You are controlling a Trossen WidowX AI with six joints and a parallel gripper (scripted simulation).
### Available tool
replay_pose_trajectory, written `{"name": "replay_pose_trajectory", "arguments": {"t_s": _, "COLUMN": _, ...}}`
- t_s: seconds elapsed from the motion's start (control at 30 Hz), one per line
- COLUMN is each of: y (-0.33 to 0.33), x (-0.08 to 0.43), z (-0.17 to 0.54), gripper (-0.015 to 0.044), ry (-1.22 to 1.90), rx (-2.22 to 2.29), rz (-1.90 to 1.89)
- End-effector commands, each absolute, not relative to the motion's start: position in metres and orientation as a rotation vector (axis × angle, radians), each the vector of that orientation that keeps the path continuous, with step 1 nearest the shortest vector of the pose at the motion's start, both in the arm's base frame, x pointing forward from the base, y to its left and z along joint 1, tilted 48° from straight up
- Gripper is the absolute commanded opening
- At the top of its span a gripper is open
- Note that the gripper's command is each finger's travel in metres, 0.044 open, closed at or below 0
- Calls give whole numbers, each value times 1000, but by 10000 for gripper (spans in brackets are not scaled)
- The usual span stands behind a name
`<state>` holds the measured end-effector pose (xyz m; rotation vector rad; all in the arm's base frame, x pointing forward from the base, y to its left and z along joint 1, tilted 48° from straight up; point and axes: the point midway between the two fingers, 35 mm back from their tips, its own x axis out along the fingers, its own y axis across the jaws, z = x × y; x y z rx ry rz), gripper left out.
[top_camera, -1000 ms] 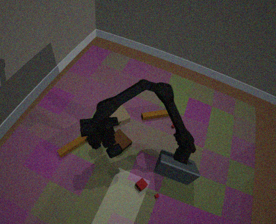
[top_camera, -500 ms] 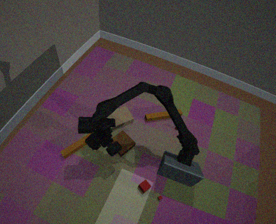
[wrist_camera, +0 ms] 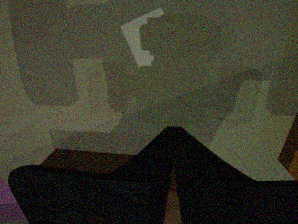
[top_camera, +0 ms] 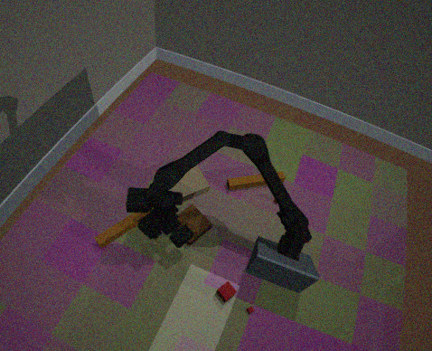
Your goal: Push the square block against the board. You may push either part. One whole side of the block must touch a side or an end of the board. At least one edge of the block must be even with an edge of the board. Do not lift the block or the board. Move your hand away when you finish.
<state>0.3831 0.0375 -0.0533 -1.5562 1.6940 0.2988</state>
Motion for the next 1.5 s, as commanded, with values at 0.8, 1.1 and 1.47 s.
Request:
{"name": "replay_pose_trajectory", "arguments": {"t_s": 0.8, "y": 10, "x": 369, "z": -25, "gripper": 0, "ry": 1696, "rx": -1567, "rz": 300}}
{"name": "replay_pose_trajectory", "arguments": {"t_s": 1.1, "y": 2, "x": 364, "z": -17, "gripper": 0, "ry": 1696, "rx": -1567, "rz": 300}}
{"name": "replay_pose_trajectory", "arguments": {"t_s": 1.47, "y": -8, "x": 357, "z": -7, "gripper": 0, "ry": 1697, "rx": -1567, "rz": 300}}
